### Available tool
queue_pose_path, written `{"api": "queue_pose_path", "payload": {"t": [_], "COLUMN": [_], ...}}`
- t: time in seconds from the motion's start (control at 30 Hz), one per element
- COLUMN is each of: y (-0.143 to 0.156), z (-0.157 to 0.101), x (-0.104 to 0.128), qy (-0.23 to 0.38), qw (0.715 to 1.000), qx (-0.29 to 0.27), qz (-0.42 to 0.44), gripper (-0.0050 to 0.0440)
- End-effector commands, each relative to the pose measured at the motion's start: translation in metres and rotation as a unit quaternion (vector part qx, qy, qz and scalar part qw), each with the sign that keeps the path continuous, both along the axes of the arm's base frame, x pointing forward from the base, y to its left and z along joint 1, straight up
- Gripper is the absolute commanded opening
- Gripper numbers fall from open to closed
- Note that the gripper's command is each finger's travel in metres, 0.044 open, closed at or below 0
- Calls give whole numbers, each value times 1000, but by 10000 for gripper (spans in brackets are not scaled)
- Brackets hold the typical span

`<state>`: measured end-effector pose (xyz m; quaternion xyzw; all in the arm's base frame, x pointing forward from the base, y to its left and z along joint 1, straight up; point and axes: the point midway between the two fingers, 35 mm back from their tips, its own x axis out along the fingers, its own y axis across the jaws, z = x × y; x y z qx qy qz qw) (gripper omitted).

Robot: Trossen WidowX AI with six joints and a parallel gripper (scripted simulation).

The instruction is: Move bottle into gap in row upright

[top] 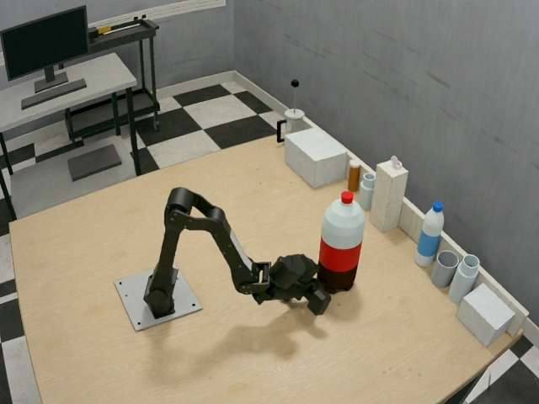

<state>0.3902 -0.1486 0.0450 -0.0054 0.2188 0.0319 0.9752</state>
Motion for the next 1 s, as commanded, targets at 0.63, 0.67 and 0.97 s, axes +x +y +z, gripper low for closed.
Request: {"api": "queue_pose_path", "payload": {"t": [0.63, 0.67, 0.97], "y": [-2, -1, 0], "z": [7, 7, 7], "x": [13, 13, 14], "qy": [-9, -9, -10], "qw": [1000, 1000, 1000], "qx": [-4, -4, -4], "qz": [4, 4, 4], "gripper": [-50, -50, -50]}}
